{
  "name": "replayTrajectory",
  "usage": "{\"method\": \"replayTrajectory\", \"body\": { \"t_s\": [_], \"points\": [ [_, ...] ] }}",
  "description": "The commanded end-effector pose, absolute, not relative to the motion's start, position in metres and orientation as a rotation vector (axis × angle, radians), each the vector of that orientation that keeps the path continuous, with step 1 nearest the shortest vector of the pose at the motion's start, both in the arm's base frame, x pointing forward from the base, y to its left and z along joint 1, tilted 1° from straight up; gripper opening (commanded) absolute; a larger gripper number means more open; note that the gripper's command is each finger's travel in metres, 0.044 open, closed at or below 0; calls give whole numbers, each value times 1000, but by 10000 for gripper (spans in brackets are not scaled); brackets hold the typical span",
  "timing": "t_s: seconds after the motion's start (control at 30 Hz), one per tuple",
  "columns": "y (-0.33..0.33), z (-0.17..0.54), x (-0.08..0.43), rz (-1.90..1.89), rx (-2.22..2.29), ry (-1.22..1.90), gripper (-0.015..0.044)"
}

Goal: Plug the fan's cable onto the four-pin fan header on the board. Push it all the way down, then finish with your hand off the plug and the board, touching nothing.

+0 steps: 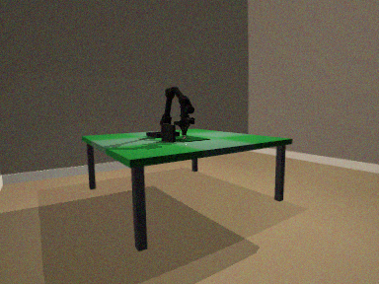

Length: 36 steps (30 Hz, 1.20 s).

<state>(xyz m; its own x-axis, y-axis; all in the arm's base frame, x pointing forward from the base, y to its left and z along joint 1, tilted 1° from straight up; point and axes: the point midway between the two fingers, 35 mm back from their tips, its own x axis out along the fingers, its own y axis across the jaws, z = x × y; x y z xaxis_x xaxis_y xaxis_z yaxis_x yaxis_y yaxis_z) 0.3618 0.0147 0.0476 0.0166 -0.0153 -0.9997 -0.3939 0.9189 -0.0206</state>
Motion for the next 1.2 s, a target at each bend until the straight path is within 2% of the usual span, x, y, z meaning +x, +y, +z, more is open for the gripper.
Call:
{"method": "replayTrajectory", "body": {
  "t_s": [0.0, 1.17],
  "points": [
    [15, 47, 362, 297, -327, 1533, 0],
    [14, 35, 362, 297, -327, 1533, 0]
  ]
}}
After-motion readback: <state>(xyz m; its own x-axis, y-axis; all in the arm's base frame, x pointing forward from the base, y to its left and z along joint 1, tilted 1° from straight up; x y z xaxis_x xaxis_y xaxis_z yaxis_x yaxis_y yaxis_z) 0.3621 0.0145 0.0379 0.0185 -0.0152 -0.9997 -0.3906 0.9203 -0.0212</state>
